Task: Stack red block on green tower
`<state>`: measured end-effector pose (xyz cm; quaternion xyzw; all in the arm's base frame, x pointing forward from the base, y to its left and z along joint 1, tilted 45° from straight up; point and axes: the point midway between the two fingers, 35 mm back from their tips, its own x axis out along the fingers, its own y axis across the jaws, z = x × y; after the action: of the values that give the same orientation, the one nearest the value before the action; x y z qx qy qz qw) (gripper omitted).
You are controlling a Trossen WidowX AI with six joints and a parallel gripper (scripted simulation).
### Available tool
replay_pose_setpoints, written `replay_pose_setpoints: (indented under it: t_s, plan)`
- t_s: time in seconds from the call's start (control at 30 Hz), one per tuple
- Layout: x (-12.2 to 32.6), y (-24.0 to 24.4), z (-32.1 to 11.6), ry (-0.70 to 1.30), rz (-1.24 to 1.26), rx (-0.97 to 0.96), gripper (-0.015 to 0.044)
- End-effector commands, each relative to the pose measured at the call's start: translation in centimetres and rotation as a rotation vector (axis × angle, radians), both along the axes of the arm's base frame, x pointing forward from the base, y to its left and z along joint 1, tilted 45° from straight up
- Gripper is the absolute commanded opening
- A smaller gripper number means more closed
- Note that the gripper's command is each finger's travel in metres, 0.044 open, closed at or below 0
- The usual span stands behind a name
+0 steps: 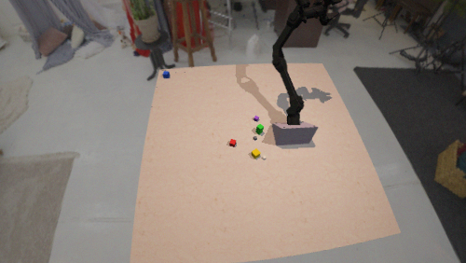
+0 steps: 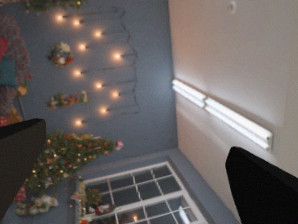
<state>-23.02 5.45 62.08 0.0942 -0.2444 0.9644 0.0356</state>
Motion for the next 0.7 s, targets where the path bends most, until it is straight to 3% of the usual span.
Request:
replay_pose_setpoints:
  t_s: [0.0, 0.1, 0.33, 0.67]
  plan:
    - [0.0, 0.1, 0.0, -0.001, -0.005, 0.003, 0.0426]
    - [-0.3, 2.0, -0.7, -0.010, -0.079, 0.045, 0.0440]
    - [-2.5, 11.7, -5.6, -0.137, -0.333, -0.210, 0.0440]
    - [0.6, 23.2, -12.9, -0.235, -0.697, -0.506, 0.0440]
